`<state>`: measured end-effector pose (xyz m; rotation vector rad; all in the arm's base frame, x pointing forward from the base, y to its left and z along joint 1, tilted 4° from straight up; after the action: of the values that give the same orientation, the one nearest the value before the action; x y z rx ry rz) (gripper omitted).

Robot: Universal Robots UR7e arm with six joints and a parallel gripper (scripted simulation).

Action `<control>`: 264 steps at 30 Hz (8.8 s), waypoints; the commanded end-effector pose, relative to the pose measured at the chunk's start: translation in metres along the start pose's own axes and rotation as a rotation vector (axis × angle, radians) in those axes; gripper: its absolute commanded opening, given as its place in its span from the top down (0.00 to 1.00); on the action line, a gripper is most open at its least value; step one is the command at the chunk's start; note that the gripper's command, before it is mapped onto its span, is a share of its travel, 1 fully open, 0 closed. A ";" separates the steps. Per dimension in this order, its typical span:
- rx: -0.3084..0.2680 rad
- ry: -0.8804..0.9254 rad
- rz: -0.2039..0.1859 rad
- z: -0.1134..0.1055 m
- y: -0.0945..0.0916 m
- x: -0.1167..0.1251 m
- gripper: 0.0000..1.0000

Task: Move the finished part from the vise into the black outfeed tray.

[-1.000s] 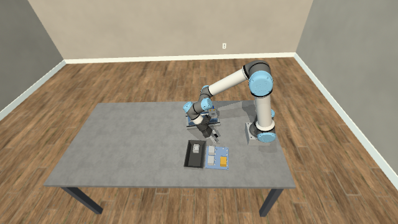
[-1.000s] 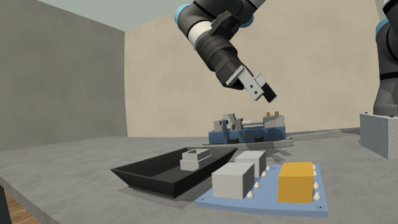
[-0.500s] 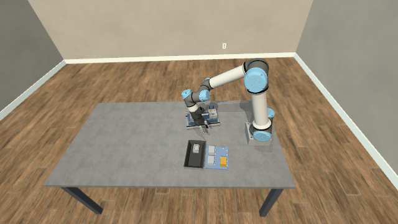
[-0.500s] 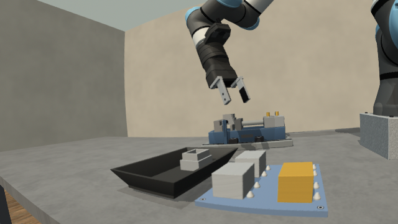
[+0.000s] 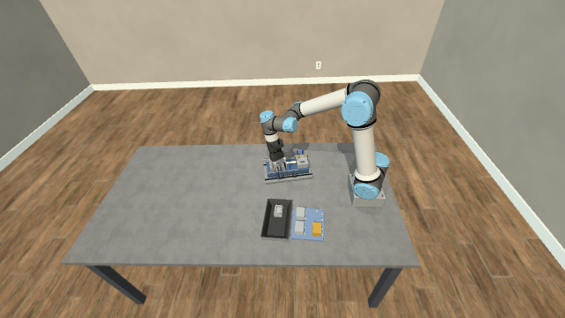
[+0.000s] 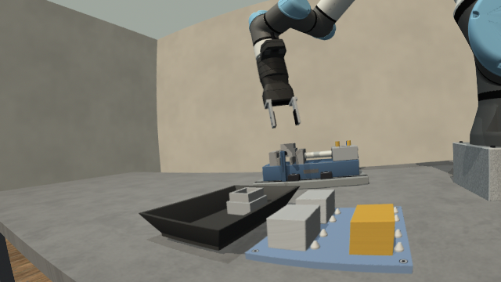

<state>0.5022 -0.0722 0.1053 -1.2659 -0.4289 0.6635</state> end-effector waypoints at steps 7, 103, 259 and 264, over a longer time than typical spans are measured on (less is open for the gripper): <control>-0.157 0.297 -0.049 -0.079 -0.035 -0.042 0.00; -0.193 0.371 -0.062 -0.096 -0.044 -0.055 0.00; -0.193 0.371 -0.061 -0.111 0.029 -0.053 0.00; -0.193 0.371 -0.061 -0.111 0.029 -0.053 0.00</control>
<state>0.5264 -0.1840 0.0513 -1.5152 -0.2256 0.3300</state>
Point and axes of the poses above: the point where the finger pads meet when closed, its own y axis out along the fingers, its own x axis across the jaws, z = x × y, the point moved 5 cm from there along -y, back along the fingers, and after that the axes turned 11 degrees about -y, right-handed, at the moved point
